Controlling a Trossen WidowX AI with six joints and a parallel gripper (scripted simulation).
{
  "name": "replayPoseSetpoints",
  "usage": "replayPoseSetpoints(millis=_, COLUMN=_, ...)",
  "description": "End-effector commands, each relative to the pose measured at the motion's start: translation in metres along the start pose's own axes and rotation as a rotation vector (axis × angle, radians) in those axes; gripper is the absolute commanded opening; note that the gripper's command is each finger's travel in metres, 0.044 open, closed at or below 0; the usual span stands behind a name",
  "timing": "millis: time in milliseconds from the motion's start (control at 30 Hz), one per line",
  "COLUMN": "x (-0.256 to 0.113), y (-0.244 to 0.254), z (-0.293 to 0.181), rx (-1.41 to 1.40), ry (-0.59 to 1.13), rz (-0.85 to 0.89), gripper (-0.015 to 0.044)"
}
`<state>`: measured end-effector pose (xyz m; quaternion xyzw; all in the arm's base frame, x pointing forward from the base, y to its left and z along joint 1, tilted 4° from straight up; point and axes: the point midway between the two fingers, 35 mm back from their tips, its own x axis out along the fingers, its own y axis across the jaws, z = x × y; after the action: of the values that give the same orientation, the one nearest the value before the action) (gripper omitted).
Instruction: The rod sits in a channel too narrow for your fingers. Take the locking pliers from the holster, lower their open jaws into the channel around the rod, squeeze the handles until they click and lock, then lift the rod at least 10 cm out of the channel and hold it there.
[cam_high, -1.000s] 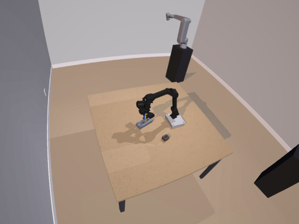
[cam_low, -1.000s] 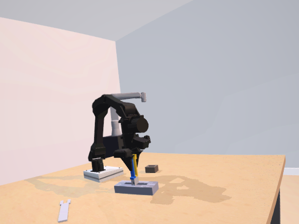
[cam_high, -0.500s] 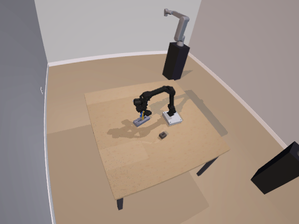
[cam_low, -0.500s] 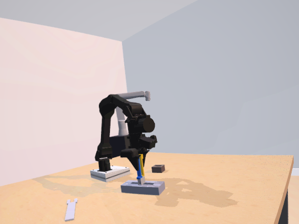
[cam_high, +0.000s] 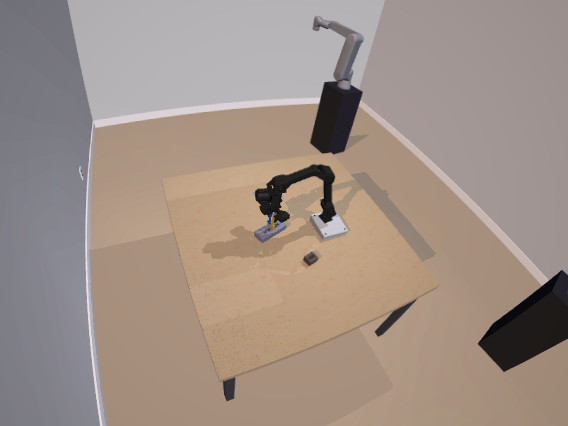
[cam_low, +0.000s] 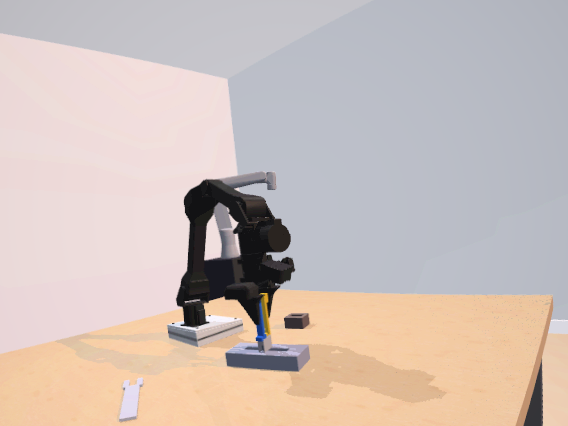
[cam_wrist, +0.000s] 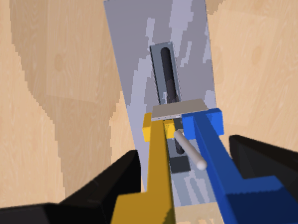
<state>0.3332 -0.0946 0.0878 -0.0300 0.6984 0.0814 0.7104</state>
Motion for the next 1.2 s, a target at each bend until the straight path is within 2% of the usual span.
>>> replayPoseSetpoints(millis=0, x=-0.003, y=-0.001, z=0.0, rx=-0.004, ry=0.0, rz=0.0, gripper=0.0102)
replayPoseSetpoints(millis=1167, x=-0.029, y=-0.007, z=0.0, rx=-0.001, ry=0.0, rz=0.01, gripper=0.0102)
